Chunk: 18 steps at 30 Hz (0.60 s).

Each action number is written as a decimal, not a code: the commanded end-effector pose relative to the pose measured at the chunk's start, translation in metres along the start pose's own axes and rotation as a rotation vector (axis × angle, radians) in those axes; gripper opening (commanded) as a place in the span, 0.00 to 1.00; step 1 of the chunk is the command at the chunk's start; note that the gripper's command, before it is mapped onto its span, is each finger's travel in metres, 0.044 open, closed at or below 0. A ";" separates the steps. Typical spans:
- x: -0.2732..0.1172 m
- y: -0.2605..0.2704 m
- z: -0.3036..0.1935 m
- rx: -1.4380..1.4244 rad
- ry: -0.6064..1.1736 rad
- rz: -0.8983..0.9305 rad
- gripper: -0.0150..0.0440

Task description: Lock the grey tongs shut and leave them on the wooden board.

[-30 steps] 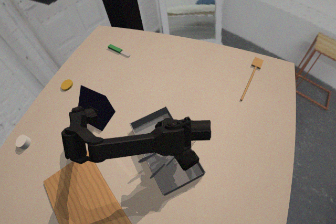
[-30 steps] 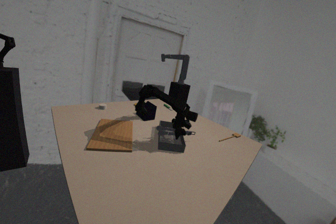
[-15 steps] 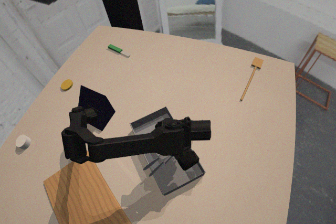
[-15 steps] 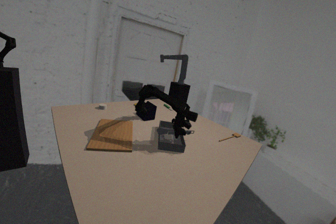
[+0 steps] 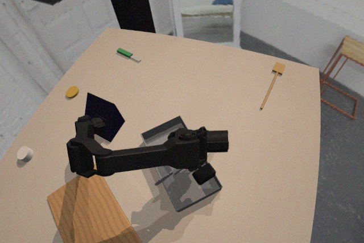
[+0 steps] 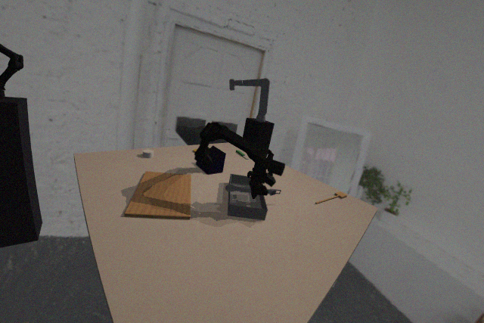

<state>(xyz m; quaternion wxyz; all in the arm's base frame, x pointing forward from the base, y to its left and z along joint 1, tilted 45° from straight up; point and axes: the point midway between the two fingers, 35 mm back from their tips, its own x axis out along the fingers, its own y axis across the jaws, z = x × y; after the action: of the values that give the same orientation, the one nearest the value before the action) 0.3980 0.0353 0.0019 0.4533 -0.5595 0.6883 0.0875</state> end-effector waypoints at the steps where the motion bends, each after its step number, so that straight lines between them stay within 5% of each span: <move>1: -0.001 -0.001 0.000 0.004 -0.002 -0.002 0.23; 6: -0.001 -0.001 0.000 0.004 -0.002 -0.002 0.01; 18: -0.100 0.001 0.001 -0.028 0.000 -0.009 0.00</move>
<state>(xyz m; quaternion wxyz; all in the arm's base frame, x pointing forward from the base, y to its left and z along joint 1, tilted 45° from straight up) 0.3958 0.0887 0.0555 0.4395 -0.5666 0.6908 0.0932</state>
